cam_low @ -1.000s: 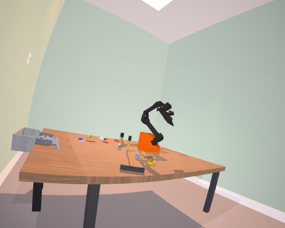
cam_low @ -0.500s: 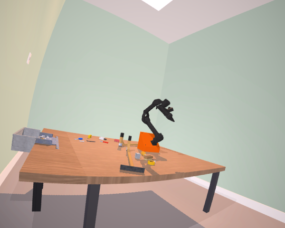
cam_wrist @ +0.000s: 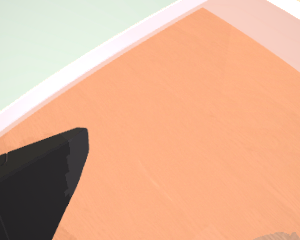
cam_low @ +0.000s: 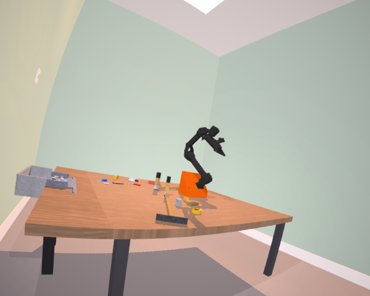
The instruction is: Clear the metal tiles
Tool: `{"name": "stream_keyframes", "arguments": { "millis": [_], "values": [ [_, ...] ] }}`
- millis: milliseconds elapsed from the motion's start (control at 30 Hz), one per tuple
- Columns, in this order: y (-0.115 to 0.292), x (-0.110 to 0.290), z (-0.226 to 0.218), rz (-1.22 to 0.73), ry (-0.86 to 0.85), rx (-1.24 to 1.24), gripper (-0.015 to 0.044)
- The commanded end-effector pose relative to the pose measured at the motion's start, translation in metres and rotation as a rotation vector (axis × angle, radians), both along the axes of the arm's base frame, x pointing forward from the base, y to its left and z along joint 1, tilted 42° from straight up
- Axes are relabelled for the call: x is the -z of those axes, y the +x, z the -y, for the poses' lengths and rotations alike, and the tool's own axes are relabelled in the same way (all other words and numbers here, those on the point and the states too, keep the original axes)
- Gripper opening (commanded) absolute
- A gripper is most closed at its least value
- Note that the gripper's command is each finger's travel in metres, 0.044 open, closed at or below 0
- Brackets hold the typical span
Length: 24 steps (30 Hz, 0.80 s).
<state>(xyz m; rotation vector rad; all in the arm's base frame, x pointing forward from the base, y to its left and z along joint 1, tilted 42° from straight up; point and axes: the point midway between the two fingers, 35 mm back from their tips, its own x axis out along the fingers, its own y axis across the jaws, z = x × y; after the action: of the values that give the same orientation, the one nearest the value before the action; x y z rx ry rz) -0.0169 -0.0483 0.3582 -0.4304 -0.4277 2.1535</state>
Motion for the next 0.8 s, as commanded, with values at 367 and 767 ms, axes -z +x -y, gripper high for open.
{"name": "stream_keyframes", "arguments": {
  "millis": [367,767],
  "values": [
    [0.057,-0.024,-0.006,-0.159,0.115,0.362,0.0440],
    [0.108,-0.040,0.003,-0.333,0.204,0.644,0.0440]
  ]
}}
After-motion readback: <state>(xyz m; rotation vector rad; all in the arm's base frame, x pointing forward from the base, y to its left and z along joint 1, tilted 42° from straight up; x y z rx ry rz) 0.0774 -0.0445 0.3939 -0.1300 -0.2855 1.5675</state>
